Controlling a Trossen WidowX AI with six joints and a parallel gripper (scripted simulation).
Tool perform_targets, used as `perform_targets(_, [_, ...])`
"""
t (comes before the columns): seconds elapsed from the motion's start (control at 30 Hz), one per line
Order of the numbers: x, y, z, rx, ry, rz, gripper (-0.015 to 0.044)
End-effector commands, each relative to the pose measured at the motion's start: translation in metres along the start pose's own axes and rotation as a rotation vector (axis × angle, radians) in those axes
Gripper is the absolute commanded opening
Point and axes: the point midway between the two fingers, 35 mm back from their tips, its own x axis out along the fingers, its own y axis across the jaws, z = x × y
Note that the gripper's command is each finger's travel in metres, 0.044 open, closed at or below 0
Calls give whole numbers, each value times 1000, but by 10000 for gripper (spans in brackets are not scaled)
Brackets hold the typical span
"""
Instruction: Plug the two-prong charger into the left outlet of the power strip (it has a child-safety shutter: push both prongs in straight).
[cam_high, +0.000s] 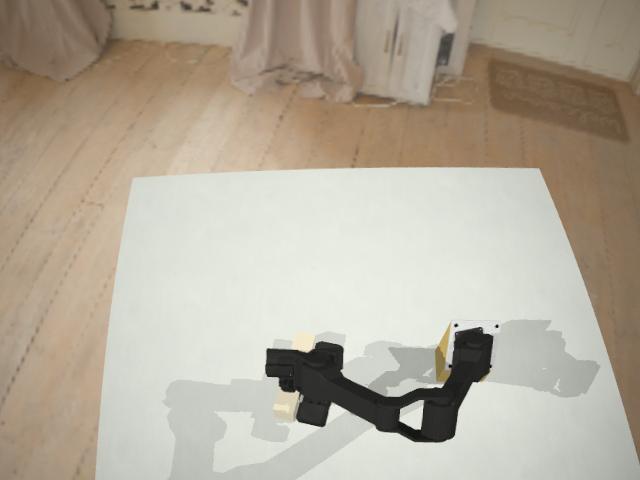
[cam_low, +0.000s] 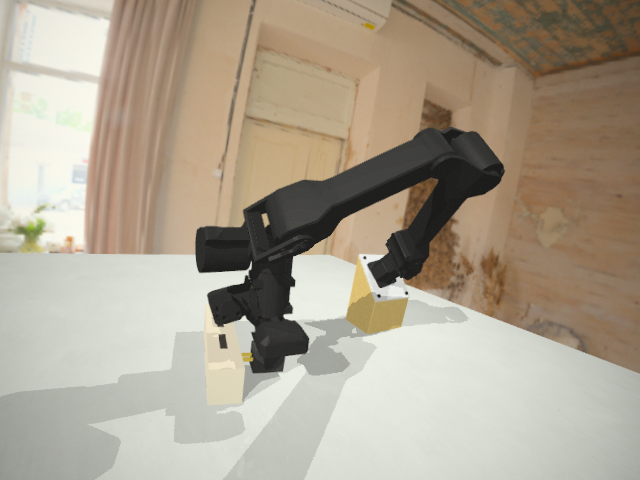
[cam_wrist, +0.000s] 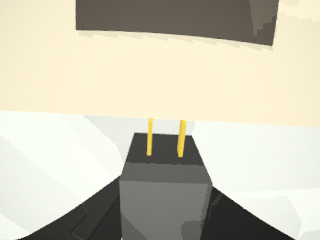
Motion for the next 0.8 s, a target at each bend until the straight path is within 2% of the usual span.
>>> perform_targets(0.0, [-1, 2, 2, -1, -3, 4, 0])
perform_targets(0.77, [-2, 3, 4, -1, -3, 4, 0])
